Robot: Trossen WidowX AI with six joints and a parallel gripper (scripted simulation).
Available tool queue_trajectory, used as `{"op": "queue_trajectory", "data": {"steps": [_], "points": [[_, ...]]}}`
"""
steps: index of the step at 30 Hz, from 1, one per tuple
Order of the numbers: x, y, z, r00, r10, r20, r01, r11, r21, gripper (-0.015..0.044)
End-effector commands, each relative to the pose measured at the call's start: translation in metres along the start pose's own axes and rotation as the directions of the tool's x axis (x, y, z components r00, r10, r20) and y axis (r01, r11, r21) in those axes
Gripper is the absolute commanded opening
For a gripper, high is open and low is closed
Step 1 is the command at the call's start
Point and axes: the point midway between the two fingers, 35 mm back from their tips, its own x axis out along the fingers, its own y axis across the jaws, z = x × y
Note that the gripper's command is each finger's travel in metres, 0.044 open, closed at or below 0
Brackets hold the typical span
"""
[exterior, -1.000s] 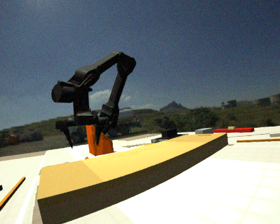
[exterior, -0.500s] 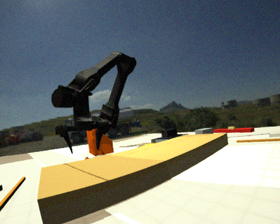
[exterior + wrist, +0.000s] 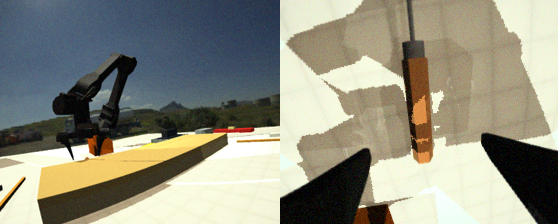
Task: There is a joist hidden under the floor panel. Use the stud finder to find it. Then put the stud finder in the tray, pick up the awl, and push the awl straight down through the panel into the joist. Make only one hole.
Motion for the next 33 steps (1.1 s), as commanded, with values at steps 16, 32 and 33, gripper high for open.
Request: {"op": "queue_trajectory", "data": {"steps": [16,32,33], "points": [[0.011,0.002,-0.002,1.000,0.012,-0.005,-0.011,1.000,0.008,0.0204],[0.001,0.000,0.000,1.000,0.009,-0.004,-0.009,1.000,0.009,0.0000],[-0.004,-0.001,0.000,1.000,0.008,-0.004,-0.008,1.000,0.009,0.0000]]}}
